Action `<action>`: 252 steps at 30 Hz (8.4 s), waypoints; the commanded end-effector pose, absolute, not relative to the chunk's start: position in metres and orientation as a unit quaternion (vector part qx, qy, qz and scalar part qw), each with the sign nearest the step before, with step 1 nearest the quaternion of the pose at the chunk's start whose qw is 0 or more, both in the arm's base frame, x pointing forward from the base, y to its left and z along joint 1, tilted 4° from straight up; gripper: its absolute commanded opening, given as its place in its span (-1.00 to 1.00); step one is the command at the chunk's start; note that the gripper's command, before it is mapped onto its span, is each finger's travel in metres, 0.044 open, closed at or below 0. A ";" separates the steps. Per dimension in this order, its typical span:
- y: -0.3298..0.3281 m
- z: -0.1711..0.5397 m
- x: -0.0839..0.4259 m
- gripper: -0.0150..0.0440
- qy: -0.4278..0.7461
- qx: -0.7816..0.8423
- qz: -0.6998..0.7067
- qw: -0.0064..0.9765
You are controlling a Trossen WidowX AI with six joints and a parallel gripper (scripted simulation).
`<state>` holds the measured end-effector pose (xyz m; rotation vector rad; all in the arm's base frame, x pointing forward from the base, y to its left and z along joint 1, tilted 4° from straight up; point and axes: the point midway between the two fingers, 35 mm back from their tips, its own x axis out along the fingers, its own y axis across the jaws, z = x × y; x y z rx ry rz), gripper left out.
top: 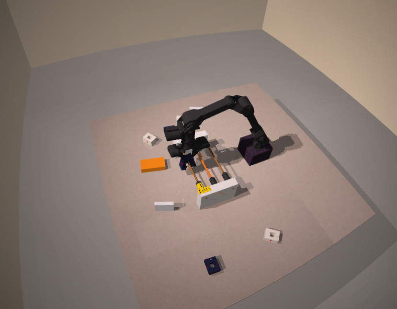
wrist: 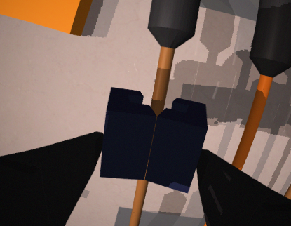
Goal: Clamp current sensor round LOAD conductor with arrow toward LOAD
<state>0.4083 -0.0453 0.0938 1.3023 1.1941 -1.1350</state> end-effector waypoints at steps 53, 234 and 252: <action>-0.045 0.093 0.409 1.00 0.493 0.538 -0.469 0.498; -0.041 0.042 0.413 -0.49 0.491 0.538 -0.472 0.497; -0.041 0.042 0.413 -0.49 0.491 0.538 -0.472 0.497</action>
